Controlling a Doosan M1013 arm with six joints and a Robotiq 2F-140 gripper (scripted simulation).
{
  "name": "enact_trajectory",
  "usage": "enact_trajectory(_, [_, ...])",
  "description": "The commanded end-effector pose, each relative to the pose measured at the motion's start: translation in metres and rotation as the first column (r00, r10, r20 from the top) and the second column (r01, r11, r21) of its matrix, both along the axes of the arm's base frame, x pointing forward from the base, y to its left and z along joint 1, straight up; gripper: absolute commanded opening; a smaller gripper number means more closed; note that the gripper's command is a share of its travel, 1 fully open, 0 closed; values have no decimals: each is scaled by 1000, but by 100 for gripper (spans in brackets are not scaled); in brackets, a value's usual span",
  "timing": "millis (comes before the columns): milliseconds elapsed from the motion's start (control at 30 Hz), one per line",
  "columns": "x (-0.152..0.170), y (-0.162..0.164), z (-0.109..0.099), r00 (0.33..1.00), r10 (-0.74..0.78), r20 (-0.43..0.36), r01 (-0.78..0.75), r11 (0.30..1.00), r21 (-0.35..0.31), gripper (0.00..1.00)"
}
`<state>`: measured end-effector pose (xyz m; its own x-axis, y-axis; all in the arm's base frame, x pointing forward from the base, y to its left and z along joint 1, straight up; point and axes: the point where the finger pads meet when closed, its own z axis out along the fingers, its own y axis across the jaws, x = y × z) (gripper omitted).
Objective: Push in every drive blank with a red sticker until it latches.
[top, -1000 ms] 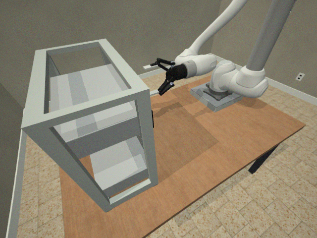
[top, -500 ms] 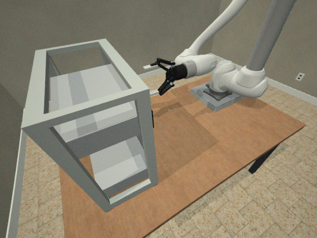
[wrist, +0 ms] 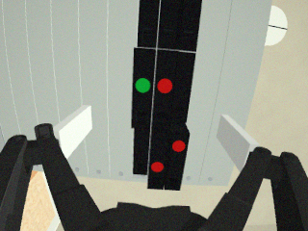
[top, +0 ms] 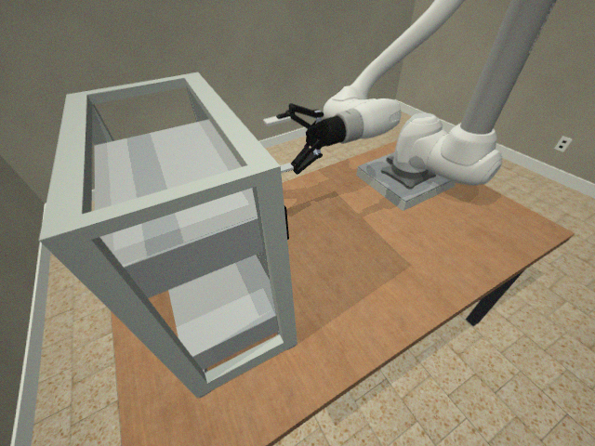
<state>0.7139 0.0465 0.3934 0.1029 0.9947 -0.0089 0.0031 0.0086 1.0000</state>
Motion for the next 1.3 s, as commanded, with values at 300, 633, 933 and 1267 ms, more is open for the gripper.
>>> enact_trajectory(300, [-3, -61, 17, 1000, 2, 0, -2, 1000, 3, 100])
enact_trajectory(633, [-5, -100, 27, 1000, 2, 0, -2, 1000, 3, 100])
enact_trajectory(933, [-5, -105, 29, 1000, 2, 0, -2, 1000, 3, 100])
enact_trajectory(1267, [-5, -105, 29, 1000, 2, 0, -2, 1000, 3, 100])
